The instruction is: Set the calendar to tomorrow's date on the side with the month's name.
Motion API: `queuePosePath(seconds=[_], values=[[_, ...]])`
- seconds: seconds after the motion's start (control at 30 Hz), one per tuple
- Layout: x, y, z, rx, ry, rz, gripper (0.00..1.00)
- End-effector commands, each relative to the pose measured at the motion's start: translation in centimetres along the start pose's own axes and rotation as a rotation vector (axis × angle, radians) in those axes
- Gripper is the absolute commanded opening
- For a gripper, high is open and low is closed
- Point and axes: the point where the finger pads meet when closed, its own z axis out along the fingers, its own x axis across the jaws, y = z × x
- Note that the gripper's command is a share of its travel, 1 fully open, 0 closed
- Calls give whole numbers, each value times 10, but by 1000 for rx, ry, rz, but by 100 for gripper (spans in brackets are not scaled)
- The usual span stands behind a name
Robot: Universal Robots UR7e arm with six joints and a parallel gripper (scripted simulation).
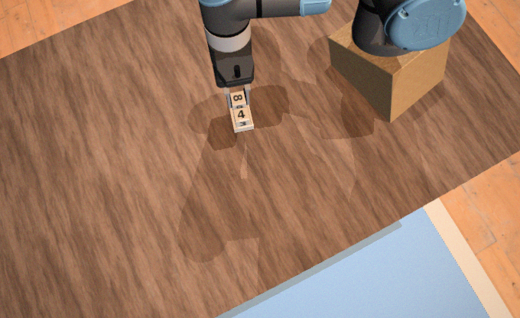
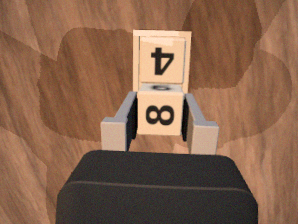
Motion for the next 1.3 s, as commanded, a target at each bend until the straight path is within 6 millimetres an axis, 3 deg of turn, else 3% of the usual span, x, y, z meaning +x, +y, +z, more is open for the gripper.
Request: queuePosePath(seconds=[0.0, 1.27], values=[[-3, 0, 3, 1, -6, 0, 57], [-2, 0, 11, 1, -4, 0, 57]])
